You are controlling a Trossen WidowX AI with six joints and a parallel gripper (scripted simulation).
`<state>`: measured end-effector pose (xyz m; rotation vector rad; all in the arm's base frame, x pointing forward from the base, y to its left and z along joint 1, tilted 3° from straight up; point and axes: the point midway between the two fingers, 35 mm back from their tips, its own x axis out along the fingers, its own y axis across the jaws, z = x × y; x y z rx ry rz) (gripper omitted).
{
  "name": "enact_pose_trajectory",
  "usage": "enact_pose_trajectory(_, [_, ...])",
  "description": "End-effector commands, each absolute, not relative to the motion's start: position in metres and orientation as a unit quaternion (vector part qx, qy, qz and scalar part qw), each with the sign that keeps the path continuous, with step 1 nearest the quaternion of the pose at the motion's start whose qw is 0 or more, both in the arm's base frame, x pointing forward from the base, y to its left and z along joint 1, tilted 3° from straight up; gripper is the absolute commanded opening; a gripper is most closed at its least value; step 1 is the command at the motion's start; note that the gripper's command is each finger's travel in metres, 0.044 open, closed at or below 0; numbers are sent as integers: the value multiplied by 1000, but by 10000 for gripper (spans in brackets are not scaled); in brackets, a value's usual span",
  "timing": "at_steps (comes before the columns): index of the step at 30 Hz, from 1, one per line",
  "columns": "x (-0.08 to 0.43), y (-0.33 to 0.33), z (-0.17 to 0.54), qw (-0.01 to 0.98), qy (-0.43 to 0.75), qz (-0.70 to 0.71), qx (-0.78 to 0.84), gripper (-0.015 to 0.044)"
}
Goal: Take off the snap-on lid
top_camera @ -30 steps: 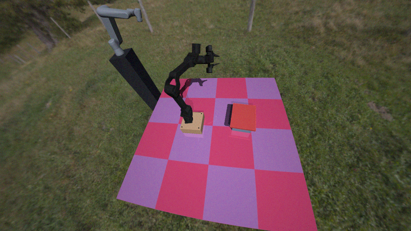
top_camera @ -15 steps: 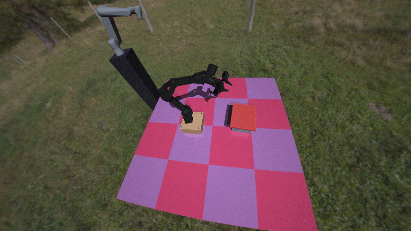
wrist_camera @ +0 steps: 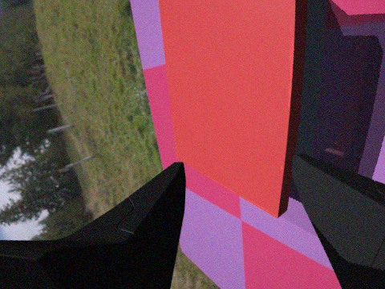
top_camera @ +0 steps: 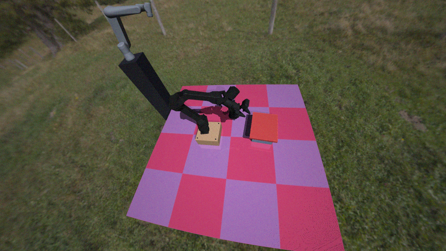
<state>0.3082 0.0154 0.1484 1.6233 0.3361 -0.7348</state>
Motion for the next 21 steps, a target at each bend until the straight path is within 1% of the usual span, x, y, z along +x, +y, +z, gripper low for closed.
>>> enact_pose_trajectory(1, [308,15,147,613,146,-321,707,235])
enact_pose_trajectory(4, [308,14,136,609,145,-322,711,235])
enact_pose_trajectory(8, [309,16,87,609,145,-322,711,235])
enact_pose_trajectory(21, [316,15,80,609,145,-322,711,235])
